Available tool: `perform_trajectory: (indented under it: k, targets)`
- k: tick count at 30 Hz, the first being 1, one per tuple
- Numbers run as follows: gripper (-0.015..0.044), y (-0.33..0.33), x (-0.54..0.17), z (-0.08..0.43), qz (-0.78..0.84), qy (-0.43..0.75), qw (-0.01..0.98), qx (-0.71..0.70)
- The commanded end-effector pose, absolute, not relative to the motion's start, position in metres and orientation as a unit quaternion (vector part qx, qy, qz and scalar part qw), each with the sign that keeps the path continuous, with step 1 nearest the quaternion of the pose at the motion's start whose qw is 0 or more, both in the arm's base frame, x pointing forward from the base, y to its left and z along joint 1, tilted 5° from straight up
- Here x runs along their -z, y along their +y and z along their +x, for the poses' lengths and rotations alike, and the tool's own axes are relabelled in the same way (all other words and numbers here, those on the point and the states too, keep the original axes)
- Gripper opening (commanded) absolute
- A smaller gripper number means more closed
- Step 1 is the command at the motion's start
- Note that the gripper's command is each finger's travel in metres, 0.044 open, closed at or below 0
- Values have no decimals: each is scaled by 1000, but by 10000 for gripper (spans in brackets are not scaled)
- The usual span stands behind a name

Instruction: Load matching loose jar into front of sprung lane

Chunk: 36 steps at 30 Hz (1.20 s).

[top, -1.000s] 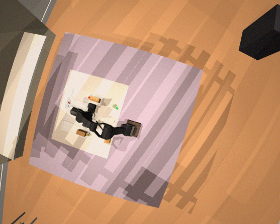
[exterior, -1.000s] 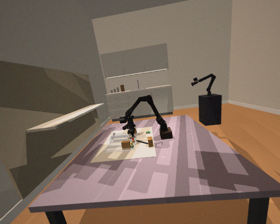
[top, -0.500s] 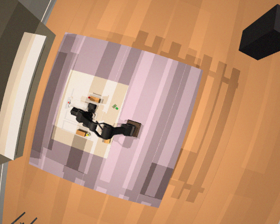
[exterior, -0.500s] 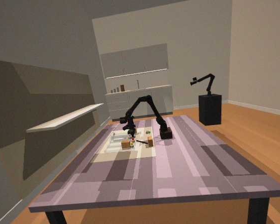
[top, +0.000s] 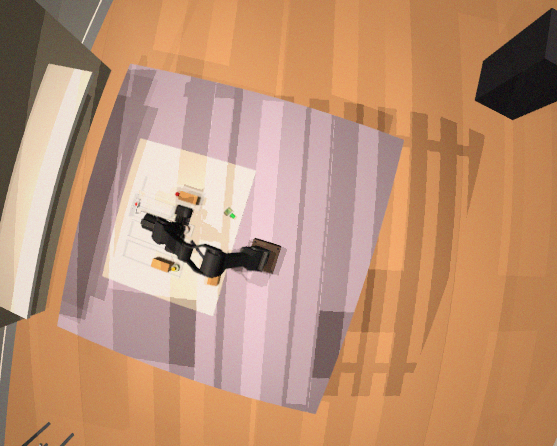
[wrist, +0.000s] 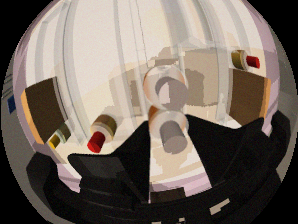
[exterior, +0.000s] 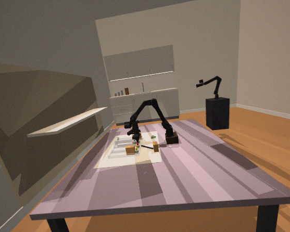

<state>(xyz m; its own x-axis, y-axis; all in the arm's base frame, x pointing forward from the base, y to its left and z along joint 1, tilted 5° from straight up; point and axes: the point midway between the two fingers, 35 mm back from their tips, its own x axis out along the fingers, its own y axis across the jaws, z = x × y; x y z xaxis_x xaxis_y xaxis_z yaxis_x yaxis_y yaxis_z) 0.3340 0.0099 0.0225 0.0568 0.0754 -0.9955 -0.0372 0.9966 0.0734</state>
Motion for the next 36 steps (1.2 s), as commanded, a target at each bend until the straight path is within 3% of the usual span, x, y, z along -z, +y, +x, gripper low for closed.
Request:
perform_trajectory:
  k: [1, 36]
  targets:
    - [0, 10, -21, 338, 14, 679, 733, -36]
    - [0, 9, -19, 333, 14, 679, 733, -36]
